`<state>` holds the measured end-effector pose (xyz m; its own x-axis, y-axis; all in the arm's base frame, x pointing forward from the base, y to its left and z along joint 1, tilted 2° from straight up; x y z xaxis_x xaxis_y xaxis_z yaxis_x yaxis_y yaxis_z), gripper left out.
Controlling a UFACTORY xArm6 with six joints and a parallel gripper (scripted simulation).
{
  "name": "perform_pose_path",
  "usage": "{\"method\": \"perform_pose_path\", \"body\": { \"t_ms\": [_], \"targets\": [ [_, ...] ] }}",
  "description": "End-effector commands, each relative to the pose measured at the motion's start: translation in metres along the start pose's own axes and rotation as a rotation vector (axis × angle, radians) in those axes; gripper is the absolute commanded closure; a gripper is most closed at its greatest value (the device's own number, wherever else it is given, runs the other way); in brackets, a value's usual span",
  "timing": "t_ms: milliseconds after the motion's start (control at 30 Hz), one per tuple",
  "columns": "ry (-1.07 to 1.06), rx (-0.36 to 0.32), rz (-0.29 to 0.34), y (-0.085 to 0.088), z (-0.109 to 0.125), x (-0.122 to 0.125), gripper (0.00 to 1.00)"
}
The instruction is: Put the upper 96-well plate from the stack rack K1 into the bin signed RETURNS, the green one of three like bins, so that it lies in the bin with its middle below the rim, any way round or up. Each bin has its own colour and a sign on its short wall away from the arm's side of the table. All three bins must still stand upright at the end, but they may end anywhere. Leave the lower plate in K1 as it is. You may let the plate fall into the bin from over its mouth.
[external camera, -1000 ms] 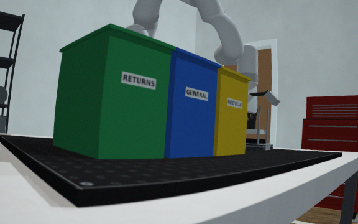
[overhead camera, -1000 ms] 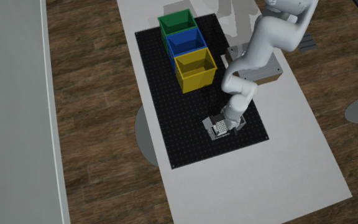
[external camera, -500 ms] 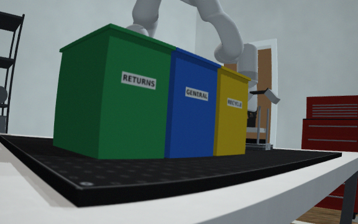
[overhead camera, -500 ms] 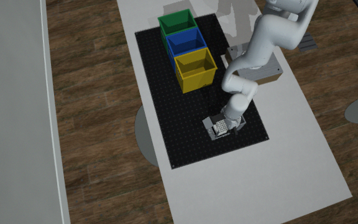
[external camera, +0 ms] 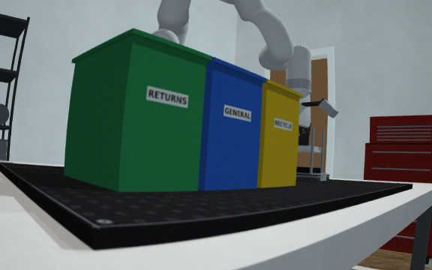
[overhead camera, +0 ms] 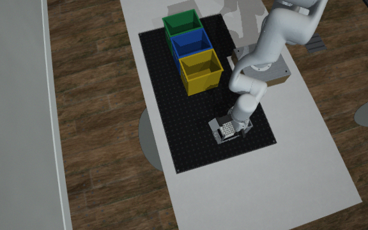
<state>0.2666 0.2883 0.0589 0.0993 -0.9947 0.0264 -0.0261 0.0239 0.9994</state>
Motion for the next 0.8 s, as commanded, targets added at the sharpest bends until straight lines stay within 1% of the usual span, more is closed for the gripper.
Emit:
{"method": "perform_pose_path", "body": {
  "t_ms": [0,267,333,767],
  "targets": [
    [0.0,0.003,-0.003,0.011,-0.001,-0.001,1.0],
    [0.0,0.003,-0.003,0.024,-0.001,-0.001,1.0],
    [0.0,0.003,-0.003,0.024,-0.001,-0.001,1.0],
    [0.0,0.003,-0.003,0.046,-0.001,-0.001,1.0]
  ]
}}
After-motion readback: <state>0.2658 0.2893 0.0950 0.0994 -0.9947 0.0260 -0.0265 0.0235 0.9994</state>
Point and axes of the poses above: the point where the finger pads meet when closed, its own y axis back along the fingers, its own x axis across the jaws, z = x × y, the point moved 4 cm from there along y, back along the fingers, and after that the axes turned 2 degrees about y, right-handed, at the moved point
